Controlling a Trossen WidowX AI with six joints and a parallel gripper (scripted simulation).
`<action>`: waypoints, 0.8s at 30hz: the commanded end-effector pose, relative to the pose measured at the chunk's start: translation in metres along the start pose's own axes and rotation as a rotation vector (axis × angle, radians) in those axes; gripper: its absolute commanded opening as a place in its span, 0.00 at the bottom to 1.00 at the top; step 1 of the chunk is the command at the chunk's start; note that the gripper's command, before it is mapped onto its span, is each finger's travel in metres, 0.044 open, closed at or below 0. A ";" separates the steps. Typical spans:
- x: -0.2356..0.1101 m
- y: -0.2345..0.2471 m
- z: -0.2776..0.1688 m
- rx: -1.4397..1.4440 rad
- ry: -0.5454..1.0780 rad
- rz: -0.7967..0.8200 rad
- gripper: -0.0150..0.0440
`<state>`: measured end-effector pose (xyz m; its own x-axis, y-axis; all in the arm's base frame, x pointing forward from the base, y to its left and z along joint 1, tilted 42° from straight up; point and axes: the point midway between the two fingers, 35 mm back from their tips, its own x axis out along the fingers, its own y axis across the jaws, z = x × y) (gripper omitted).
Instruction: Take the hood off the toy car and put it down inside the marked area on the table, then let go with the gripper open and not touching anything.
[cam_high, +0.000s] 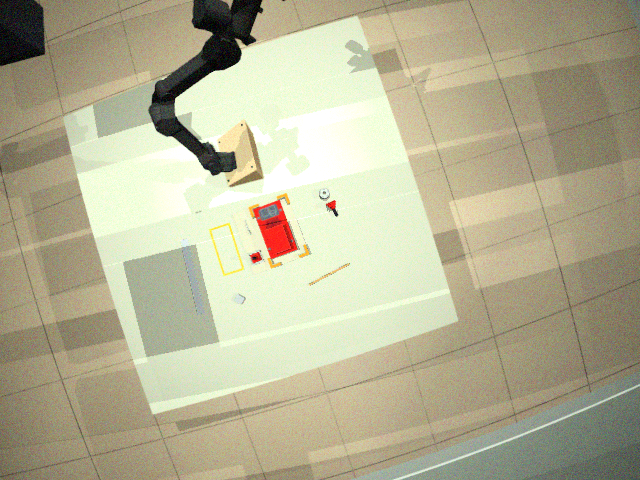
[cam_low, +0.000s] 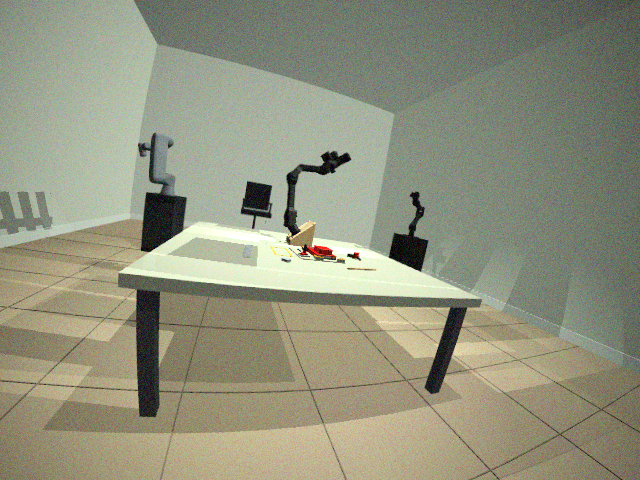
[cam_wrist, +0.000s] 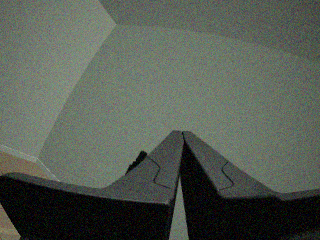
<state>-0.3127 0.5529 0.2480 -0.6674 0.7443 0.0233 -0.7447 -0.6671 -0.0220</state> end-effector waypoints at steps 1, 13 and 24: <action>0.000 -0.001 0.000 0.001 0.002 -0.002 0.30; -0.032 -0.093 -0.053 0.148 0.187 -0.211 0.83; -0.095 -0.186 -0.113 0.301 0.397 -0.491 1.00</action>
<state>-0.1398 0.6081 0.1552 -0.3148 0.8839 -0.3458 -0.9478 -0.2732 0.1645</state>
